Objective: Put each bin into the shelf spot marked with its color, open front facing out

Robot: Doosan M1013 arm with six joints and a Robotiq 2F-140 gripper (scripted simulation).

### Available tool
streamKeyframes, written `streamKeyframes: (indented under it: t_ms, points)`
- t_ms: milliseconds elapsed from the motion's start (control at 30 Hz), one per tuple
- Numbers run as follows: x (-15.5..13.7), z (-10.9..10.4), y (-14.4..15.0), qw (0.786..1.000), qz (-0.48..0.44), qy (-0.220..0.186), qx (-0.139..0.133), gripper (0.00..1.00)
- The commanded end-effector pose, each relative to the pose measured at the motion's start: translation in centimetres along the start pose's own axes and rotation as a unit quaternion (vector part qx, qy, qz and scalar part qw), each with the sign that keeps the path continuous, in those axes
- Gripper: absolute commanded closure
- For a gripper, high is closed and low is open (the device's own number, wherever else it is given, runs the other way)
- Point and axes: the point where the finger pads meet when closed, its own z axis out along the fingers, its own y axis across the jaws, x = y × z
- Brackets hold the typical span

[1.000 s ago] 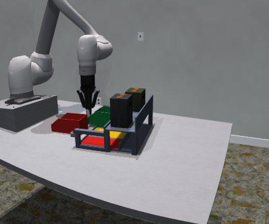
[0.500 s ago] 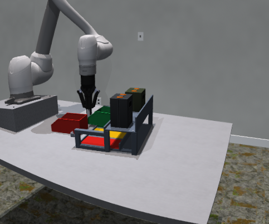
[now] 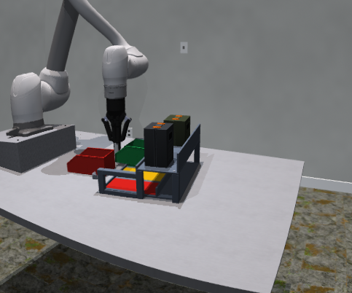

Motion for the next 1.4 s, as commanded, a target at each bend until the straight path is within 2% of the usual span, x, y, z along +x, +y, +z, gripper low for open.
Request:
streamKeyframes:
  t_ms: [0, 1367]
  points:
    - [0.0, 0.0, 0.1, 1.0, 0.0, 0.0, 0.0, 0.9]
    - [0.0, 0.0, 2.2, 1.0, 0.0, 0.0, 0.0, 0.9]
